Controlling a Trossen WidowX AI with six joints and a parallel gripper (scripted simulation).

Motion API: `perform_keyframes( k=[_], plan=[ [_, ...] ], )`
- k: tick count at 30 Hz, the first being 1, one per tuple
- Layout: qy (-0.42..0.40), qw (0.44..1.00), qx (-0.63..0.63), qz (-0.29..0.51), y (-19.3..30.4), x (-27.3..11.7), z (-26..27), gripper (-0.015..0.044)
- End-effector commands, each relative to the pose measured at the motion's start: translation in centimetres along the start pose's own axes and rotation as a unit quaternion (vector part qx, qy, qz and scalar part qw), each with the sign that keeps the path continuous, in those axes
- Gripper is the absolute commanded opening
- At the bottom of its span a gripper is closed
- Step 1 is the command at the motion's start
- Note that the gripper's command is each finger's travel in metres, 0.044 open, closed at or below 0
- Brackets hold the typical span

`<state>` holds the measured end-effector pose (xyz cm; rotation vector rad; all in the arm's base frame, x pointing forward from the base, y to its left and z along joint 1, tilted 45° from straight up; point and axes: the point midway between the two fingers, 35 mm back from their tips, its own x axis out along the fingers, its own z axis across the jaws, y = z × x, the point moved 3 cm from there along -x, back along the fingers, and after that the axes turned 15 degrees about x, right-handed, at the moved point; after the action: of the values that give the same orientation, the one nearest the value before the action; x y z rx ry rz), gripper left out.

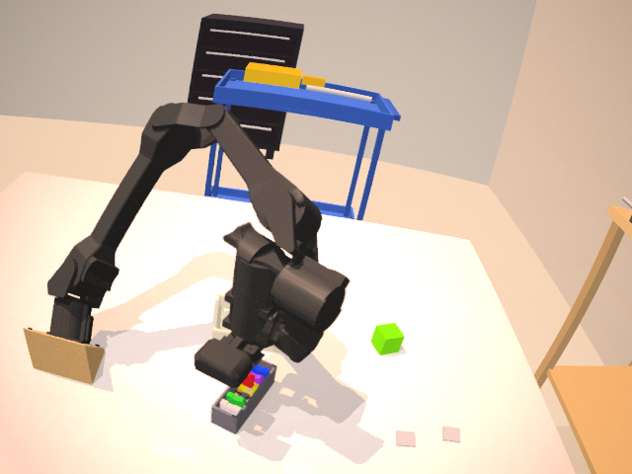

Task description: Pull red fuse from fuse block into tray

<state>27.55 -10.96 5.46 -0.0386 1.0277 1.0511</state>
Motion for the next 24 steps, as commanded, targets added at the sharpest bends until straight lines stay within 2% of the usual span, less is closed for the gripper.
perform_keyframes(
  k=[1, 17, 24],
  plan=[
    [0.001, 1.000, -0.003, -0.002, -0.1, -0.4, 0.0, 0.0000],
    [0.002, 1.000, -0.003, -0.002, 0.0, -2.4, 0.1, 0.0000],
    [0.006, 1.000, -0.001, -0.006, 2.0, -2.6, 4.6, 0.0000]
  ],
)
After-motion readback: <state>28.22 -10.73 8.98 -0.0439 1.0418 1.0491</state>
